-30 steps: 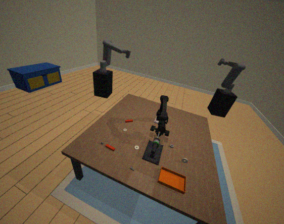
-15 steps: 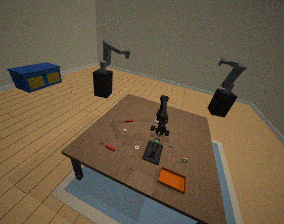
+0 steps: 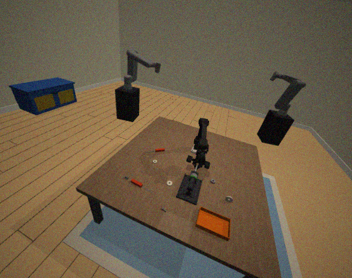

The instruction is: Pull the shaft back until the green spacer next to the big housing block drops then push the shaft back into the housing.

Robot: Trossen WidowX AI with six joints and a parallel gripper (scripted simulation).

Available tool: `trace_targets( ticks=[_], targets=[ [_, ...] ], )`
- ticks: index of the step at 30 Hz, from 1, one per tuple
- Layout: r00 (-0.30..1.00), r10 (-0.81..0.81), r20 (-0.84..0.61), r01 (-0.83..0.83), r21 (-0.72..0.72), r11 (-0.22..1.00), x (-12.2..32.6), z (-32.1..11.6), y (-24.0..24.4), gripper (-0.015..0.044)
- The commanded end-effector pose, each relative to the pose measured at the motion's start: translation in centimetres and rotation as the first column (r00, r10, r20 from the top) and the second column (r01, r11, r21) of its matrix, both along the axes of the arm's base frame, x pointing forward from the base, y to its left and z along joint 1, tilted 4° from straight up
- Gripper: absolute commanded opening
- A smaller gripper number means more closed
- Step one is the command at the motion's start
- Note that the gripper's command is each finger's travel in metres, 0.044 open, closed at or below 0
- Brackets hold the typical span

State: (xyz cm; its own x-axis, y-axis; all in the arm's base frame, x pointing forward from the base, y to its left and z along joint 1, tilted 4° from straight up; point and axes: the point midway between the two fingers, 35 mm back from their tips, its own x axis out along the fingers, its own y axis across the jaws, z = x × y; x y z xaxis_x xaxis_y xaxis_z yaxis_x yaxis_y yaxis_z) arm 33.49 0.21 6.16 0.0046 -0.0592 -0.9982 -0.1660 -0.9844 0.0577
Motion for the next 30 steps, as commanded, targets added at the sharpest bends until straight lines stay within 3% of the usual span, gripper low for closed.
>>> trace_targets(
  ticks=[1,30],
  targets=[
    [1.0,-0.004,-0.003,0.004,0.003,1.0,-0.19,0.04,0.06,0.0],
    [1.0,-0.004,-0.003,0.004,0.003,1.0,-0.52,0.03,0.12,0.0]
  ],
)
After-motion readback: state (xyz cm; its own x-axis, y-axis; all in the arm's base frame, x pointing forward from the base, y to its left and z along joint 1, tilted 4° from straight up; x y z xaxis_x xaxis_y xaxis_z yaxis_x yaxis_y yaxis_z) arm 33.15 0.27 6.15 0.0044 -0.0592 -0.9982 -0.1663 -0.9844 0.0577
